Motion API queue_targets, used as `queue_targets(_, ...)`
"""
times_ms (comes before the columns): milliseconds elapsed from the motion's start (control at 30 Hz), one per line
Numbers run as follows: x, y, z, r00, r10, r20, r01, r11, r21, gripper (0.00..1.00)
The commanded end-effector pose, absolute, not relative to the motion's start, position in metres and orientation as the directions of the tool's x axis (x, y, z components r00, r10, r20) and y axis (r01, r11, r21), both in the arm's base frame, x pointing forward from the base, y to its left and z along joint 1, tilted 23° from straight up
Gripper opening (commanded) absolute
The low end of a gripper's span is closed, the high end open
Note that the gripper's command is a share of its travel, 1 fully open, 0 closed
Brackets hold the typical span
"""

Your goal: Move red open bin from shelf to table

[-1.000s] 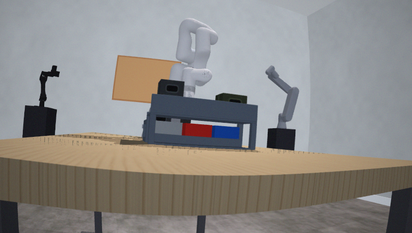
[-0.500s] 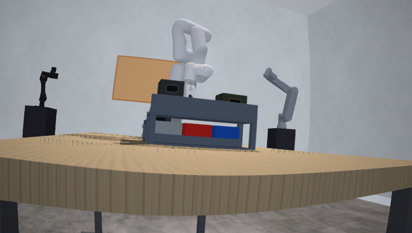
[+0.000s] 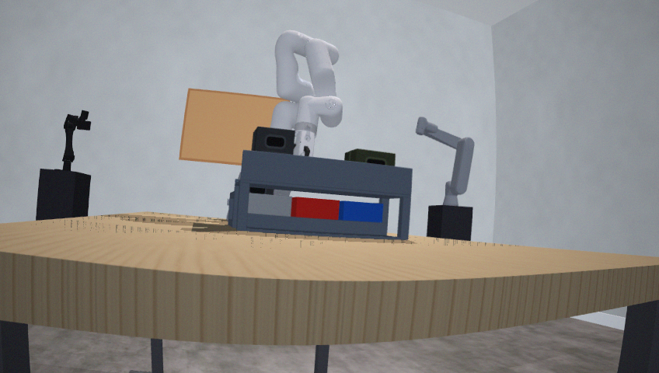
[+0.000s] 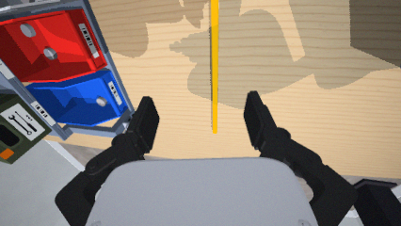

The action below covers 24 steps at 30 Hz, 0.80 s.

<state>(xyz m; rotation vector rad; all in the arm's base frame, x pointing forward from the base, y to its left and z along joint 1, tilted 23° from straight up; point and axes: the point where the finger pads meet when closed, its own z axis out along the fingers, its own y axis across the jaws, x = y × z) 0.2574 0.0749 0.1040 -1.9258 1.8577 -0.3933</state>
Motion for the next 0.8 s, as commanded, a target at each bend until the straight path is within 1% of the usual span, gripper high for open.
queue_targets(0,0.2600,0.0756,0.0986,0.103,-0.981,-0.167,-0.927,-0.034,-0.375,1.00)
queue_targets(33,0.2606,0.0758,0.0969,0.113,-0.976,-0.186,-0.938,-0.043,-0.343,1.00)
queue_targets(433,0.2606,0.0758,0.0969,0.113,-0.976,-0.186,-0.938,-0.043,-0.343,1.00)
queue_targets(467,0.2610,0.0764,0.0958,0.073,-0.992,-0.103,-0.903,-0.022,-0.429,1.00)
queue_targets(600,0.2623,0.0767,0.0922,0.113,-0.976,-0.186,-0.938,-0.043,-0.343,1.00)
queue_targets(767,0.2623,0.0767,0.0922,0.113,-0.976,-0.186,-0.938,-0.043,-0.343,1.00)
